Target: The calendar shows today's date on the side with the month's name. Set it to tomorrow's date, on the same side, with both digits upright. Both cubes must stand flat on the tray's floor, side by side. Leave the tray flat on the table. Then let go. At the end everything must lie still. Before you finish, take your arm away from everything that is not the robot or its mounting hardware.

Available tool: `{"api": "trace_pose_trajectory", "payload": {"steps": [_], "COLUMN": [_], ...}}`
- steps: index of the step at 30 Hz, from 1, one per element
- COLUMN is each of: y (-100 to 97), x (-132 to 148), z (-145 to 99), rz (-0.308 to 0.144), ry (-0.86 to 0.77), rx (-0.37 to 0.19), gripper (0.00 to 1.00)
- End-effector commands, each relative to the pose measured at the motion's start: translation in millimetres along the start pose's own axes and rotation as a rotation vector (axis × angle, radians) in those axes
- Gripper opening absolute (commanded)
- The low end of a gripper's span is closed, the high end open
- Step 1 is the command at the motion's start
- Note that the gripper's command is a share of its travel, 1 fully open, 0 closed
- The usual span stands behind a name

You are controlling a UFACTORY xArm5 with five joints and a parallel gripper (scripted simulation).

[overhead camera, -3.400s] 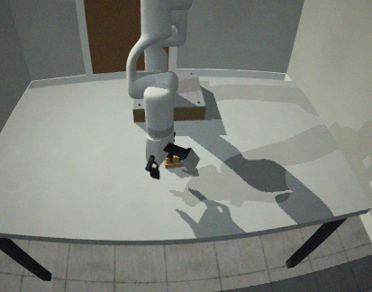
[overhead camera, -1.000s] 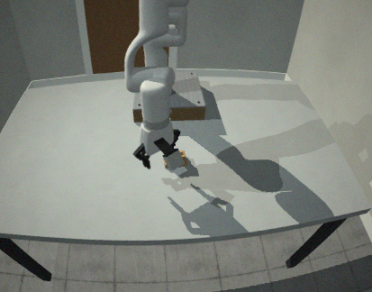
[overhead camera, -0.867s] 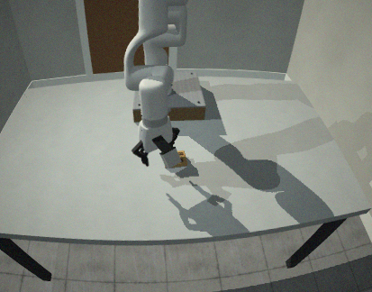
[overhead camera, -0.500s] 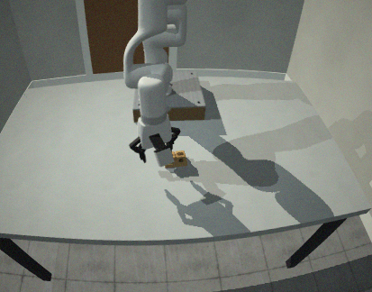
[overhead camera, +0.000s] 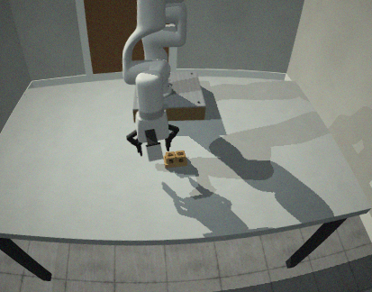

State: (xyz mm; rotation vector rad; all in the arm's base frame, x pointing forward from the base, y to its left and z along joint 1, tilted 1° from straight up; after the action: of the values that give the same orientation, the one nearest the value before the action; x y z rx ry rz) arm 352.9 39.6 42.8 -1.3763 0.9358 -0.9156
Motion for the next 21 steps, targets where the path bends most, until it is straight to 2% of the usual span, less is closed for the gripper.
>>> {"api": "trace_pose_trajectory", "payload": {"steps": [1, 4, 10, 18, 21], "y": [-0.9, -1.0, -1.0, -1.0, -1.1], "x": [0.8, 2.3, 2.6, 3.8, 5.3], "z": [-3.9, -18.9, -21.4, -32.2, -45.6], "rz": [-0.001, 0.0, 0.0, 0.0, 0.0], "ry": [0.149, 0.171, 0.179, 0.433, 0.433], "rx": [0.004, 0.004, 0.004, 0.005, 0.005], "gripper": [1.0, 1.0, 1.0, 1.0, 1.0]}}
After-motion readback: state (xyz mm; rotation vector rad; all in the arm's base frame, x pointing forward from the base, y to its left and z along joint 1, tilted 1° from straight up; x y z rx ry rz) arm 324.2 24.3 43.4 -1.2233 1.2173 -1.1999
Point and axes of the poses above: the point where the finger pads meet when closed, its own y axis out along the fingers, its own x axis across the jaws, z = x × y, the point moved 4 cm from there along -y, back along the fingers, and after that the axes turned 3 degrees about -y, right-handed, at the moved point
